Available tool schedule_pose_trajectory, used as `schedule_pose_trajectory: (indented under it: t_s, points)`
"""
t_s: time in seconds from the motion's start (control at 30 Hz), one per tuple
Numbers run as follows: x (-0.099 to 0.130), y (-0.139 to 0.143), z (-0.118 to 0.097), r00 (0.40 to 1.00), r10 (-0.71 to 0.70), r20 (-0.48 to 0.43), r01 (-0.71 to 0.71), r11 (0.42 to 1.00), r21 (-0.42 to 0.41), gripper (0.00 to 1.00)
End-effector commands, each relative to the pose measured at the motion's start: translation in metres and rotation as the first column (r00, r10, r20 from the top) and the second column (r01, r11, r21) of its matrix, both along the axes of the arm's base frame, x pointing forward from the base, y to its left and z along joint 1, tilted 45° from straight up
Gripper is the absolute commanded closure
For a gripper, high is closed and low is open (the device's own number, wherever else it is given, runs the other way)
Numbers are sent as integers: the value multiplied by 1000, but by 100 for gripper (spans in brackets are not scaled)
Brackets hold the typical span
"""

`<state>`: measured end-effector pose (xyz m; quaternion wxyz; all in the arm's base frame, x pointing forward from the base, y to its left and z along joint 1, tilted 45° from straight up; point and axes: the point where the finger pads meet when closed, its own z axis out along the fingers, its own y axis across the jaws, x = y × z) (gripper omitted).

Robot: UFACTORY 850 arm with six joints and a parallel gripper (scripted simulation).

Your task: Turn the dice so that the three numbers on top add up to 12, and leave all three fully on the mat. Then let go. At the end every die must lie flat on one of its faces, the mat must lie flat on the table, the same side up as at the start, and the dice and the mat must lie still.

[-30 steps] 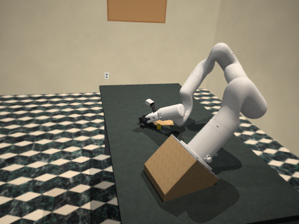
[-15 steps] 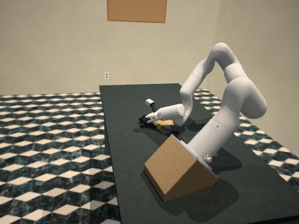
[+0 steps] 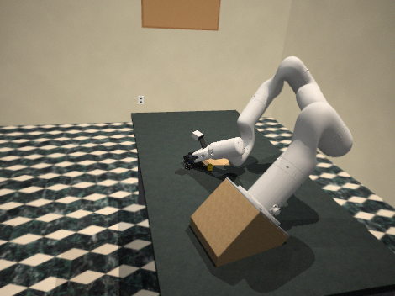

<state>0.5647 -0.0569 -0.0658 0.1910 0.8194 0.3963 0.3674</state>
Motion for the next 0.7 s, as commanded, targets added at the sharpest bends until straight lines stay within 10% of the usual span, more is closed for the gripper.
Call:
schedule_pose_trajectory:
  t_s: [0.0,0.67]
  points:
    - [0,0,0,1000,1,1,-1,1000,0,58]
    - [-5,1,5,1000,1,1,-1,1000,0,58]
